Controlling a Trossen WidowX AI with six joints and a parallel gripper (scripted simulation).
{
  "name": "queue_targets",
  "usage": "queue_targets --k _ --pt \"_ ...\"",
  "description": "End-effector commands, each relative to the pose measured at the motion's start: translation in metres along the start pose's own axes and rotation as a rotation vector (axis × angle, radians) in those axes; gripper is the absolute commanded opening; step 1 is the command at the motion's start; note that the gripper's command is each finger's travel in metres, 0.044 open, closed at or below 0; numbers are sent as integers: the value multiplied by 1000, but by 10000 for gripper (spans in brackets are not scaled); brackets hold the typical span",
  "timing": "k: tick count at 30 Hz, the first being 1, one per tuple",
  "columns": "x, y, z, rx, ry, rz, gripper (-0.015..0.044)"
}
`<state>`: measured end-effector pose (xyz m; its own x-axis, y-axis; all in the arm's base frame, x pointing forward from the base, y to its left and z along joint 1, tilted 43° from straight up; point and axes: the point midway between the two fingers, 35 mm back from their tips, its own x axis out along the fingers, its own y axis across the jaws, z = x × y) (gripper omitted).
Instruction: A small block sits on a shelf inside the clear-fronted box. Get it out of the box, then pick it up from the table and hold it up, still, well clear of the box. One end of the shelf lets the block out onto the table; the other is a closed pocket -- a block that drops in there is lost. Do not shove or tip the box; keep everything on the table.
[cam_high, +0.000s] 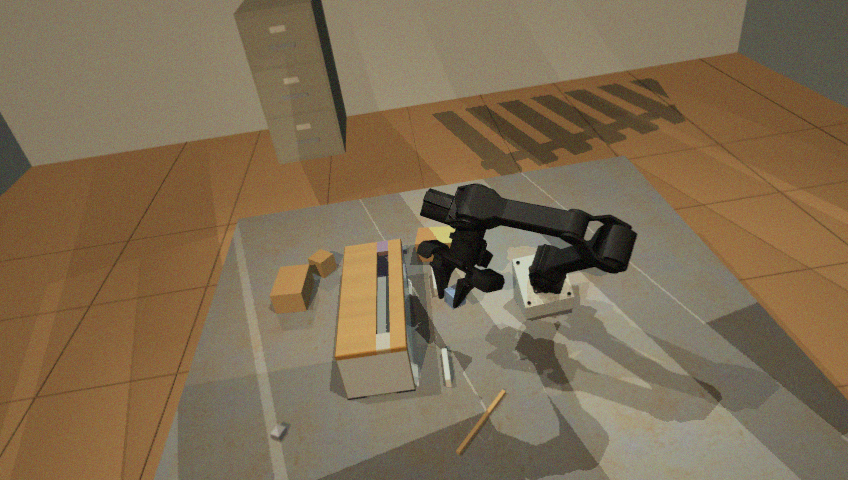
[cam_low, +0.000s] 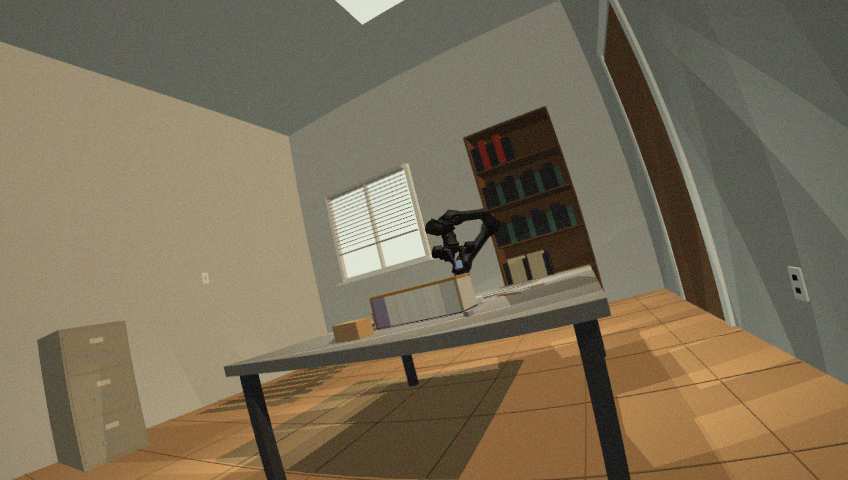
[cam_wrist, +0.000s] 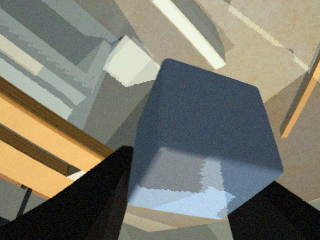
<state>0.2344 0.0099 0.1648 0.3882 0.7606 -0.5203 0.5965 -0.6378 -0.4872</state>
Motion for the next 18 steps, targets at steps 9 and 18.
queue_targets --k 9,18 --pt "-4 -1 -2 174 20 -4 0" --pt "-4 -1 -2 174 20 -4 0"
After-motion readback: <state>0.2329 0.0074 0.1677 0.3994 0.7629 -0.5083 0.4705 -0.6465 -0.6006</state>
